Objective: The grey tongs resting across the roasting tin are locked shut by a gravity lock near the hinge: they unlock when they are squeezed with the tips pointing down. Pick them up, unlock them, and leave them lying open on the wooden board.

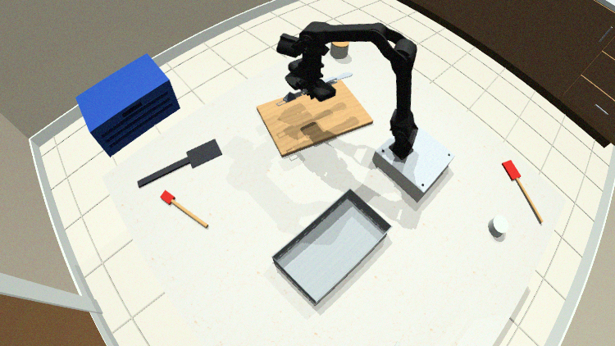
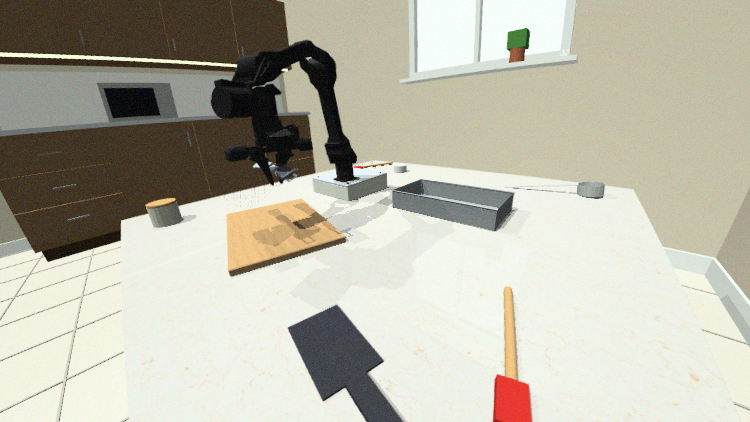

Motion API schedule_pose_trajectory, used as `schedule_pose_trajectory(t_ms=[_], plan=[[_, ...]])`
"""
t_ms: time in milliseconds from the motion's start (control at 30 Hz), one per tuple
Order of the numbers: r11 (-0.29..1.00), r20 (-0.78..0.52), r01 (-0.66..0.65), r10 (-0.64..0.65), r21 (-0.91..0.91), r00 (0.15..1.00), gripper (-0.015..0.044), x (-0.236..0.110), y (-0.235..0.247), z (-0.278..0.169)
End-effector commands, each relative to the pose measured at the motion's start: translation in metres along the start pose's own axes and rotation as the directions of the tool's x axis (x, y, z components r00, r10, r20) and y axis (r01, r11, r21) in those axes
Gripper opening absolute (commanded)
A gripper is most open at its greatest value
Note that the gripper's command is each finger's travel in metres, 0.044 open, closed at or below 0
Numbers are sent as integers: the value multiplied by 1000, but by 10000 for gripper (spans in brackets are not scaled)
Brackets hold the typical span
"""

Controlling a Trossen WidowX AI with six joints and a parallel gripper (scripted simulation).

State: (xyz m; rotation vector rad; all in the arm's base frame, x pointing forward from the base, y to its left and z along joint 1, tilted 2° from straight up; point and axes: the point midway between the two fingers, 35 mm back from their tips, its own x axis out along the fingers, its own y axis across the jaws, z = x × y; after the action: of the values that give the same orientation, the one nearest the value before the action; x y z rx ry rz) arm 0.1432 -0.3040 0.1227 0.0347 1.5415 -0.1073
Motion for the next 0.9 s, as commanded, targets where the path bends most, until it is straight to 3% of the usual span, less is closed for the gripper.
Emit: schedule_pose_trajectory(t_ms=[0,367,600,867], plan=[[996,8,10,-11,87,1000,-150,-4,-10,-22],[993,38,-3,-1,118,999,-150,-4,-12,-30],[990,241,-67,37,120,970,-150,-7,-9,-35],[990,487,-92,28,107,873,-150,-18,-8,-41]])
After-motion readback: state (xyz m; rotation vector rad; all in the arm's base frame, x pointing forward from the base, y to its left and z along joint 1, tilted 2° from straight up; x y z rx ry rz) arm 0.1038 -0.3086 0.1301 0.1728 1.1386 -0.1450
